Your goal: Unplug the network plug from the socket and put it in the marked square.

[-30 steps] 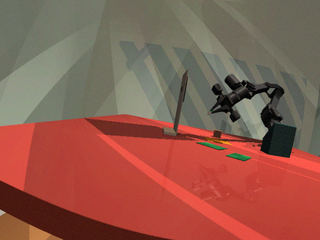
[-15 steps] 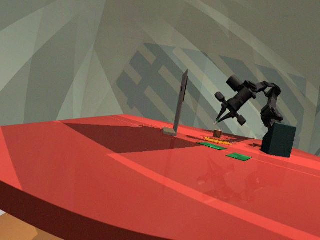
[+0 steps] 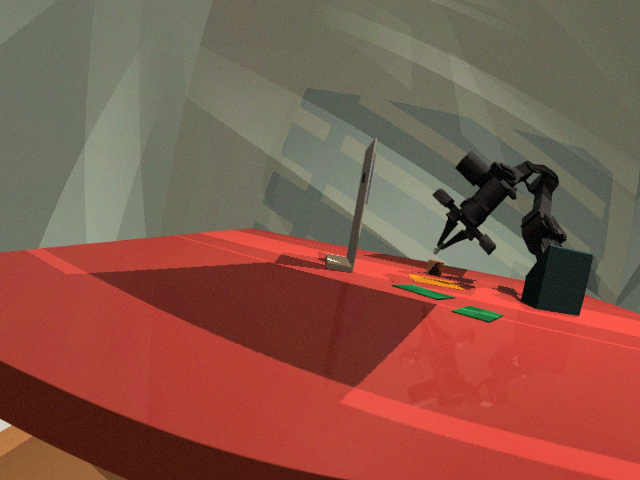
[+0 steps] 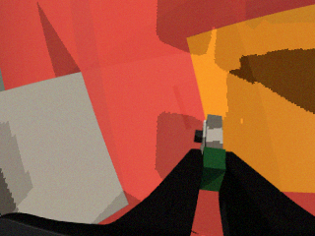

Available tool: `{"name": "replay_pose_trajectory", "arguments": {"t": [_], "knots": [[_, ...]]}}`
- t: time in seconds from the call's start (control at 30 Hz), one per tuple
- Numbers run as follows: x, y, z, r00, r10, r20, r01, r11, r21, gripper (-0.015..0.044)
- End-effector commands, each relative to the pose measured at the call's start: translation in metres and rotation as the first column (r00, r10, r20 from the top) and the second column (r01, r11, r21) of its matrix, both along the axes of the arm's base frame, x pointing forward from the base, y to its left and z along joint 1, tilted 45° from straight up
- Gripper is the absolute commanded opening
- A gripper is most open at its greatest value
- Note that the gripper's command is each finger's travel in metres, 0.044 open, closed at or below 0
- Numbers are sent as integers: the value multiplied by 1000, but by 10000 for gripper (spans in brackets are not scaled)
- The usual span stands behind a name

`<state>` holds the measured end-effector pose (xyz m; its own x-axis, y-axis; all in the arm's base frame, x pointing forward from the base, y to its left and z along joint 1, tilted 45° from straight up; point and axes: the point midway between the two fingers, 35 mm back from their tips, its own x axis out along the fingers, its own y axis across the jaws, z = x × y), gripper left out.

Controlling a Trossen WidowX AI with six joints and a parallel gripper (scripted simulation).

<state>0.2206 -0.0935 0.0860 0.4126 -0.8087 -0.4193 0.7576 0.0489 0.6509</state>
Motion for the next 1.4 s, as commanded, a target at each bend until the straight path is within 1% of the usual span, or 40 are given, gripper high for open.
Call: {"name": "replay_pose_trajectory", "arguments": {"t": [0.0, 1.37], "knots": [[-1, -3, -4, 1000, -7, -4, 7, 1000, -4, 0], [-3, -27, -31, 1000, -9, -7, 9, 1000, 3, 0]]}}
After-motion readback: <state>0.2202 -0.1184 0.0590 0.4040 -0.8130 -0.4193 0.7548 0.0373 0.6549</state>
